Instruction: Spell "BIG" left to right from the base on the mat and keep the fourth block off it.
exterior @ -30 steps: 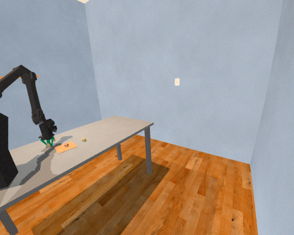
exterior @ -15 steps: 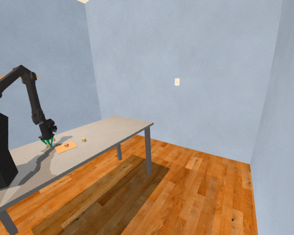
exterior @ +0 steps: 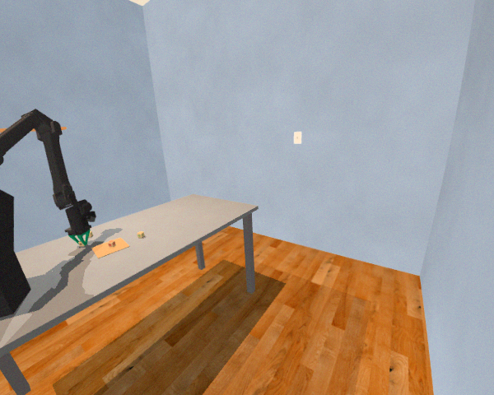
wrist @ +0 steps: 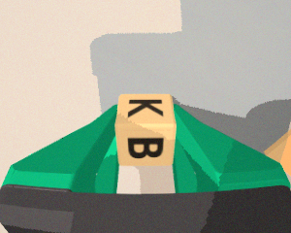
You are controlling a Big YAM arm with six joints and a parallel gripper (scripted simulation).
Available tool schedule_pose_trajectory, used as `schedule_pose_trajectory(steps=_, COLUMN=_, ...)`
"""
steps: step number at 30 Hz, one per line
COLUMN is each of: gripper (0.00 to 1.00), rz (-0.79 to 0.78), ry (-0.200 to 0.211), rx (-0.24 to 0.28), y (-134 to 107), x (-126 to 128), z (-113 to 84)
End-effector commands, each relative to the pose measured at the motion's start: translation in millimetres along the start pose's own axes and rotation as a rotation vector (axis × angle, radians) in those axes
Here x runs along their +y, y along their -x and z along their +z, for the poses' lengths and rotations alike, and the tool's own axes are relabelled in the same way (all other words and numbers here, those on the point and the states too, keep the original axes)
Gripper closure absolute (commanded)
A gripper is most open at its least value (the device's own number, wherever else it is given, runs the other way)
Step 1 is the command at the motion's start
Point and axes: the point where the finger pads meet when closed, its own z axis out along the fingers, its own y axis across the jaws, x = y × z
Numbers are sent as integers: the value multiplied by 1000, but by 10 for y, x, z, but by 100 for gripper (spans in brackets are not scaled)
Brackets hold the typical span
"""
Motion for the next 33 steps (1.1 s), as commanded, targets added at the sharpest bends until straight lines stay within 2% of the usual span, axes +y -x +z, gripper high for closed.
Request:
schedule_pose_trajectory(steps=1, gripper=80, rz=5, ry=-2, rx=6, y=-61, x=8, z=5)
schedule_pose_trajectory(steps=10, gripper=80, rz=4, ry=-2, rx=3, y=-47, x=10, z=-30)
schedule_pose_trajectory(steps=18, gripper=80, rz=5, ry=-7, rx=-2, y=-22, x=-46, z=-462)
schedule_pose_trajectory(steps=20, gripper=80, rz=5, ry=-7, rx=-2, y=-22, x=-46, z=-462)
schedule_pose_trajectory(steps=27, gripper=80, rz=3, ry=-6, rx=-7, y=-5, x=-40, z=-940)
schedule_pose_trajectory(steps=30, gripper=80, rz=3, ry=-6, rx=-8, y=0, x=-39, z=-1045)
schedule_pose_trajectory(steps=33, gripper=80, rz=-7, ry=-2, rx=-7, y=8, x=3, z=-1064)
